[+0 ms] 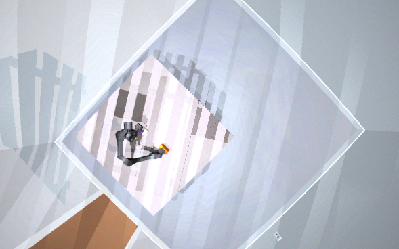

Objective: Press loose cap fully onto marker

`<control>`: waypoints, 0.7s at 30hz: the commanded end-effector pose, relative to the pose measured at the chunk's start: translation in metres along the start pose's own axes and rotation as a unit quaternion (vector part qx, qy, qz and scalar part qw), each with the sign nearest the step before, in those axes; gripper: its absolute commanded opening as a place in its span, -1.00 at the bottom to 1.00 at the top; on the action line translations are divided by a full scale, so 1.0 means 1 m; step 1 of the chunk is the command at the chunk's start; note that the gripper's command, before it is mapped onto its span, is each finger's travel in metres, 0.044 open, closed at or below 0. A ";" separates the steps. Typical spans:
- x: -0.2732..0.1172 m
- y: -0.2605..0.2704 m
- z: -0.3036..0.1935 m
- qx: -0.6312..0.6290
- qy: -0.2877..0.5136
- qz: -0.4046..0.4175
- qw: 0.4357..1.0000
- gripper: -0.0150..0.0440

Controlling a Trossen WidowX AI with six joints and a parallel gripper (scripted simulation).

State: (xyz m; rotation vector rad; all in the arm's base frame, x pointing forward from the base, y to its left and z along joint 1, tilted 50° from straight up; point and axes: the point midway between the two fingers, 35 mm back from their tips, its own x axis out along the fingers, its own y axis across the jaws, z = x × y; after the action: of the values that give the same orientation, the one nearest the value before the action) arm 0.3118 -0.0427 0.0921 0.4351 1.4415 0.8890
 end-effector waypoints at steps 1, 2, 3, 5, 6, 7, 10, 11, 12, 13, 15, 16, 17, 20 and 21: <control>0.001 -0.001 -0.001 0.015 0.004 0.001 1.000 0.11; 0.001 -0.001 -0.001 0.015 0.004 0.001 1.000 0.02; 0.001 -0.001 -0.001 0.015 0.004 0.001 1.000 -0.07; 0.001 -0.001 -0.001 0.015 0.004 0.001 1.000 -0.25; 0.001 -0.001 -0.001 0.015 0.004 0.001 1.000 -0.33; 0.001 -0.001 -0.001 0.015 0.004 0.001 1.000 -0.42; 0.001 -0.001 -0.001 0.015 0.004 0.001 1.000 -0.49; 0.001 -0.001 -0.001 0.015 0.004 0.001 1.000 -0.49; 0.001 -0.001 -0.001 0.015 0.004 0.001 1.000 -0.49; 0.001 -0.001 -0.001 0.015 0.004 0.001 1.000 -0.49; 0.001 -0.001 -0.001 0.015 0.004 0.001 1.000 -0.49; 0.001 -0.001 -0.001 0.015 0.004 0.001 1.000 -0.49; 0.001 -0.001 -0.001 0.015 0.004 0.001 1.000 -0.49; 0.002 -0.001 -0.001 0.021 0.005 0.001 1.000 -0.49; 0.003 -0.001 -0.001 0.025 0.005 0.001 1.000 -0.49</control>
State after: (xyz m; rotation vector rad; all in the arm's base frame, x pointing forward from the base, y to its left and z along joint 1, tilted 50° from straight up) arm 0.3117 -0.0421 0.0911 0.4613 1.4623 0.8695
